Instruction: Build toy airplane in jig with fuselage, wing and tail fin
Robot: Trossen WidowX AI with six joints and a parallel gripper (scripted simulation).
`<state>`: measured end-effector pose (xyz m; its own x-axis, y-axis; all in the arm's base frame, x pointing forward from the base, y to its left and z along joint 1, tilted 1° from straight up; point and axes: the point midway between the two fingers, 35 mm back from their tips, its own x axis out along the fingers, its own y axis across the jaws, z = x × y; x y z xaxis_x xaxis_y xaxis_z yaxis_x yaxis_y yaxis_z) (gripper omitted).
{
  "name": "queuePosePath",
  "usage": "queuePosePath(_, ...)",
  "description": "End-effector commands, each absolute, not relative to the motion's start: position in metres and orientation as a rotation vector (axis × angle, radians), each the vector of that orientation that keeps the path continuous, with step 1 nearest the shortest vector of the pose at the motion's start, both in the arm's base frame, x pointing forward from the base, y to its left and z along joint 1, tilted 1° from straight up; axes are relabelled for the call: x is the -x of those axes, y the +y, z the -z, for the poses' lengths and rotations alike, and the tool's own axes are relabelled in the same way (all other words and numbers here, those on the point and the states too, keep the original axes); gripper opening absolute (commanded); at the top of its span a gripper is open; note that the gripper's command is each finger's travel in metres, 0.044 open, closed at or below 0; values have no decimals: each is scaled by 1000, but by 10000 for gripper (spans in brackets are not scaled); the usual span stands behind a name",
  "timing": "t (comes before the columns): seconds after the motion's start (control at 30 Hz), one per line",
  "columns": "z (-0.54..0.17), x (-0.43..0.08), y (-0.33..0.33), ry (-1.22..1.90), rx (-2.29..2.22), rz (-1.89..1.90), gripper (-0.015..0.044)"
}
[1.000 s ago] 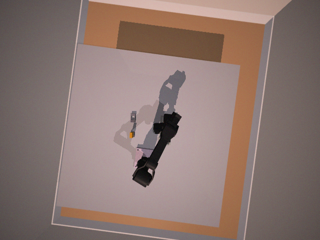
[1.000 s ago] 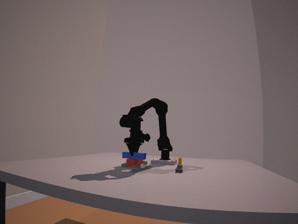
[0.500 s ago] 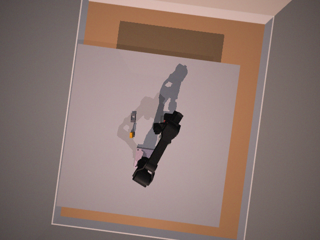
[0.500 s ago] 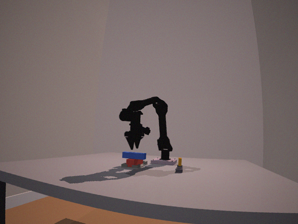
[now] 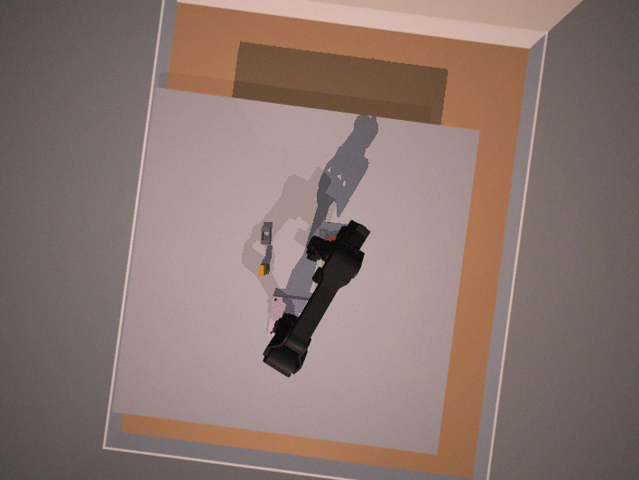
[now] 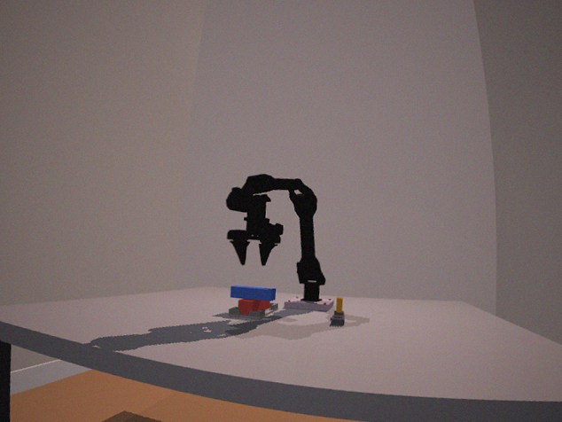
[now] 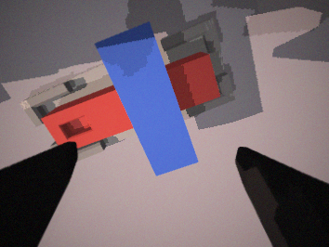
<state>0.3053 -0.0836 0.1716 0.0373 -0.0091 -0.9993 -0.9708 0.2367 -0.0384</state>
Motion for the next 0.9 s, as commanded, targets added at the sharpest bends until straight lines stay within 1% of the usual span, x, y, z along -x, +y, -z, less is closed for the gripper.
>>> queuePosePath(0.0, -174, -306, -84, 1419, 728, -685, 440)
queuePosePath(0.23, -174, -306, -84, 1520, 235, -211, 440)
queuePosePath(0.67, -174, -306, -81, 1521, 222, -199, 440)
queuePosePath(0.87, -174, -294, -2, 1522, 215, -205, 440)
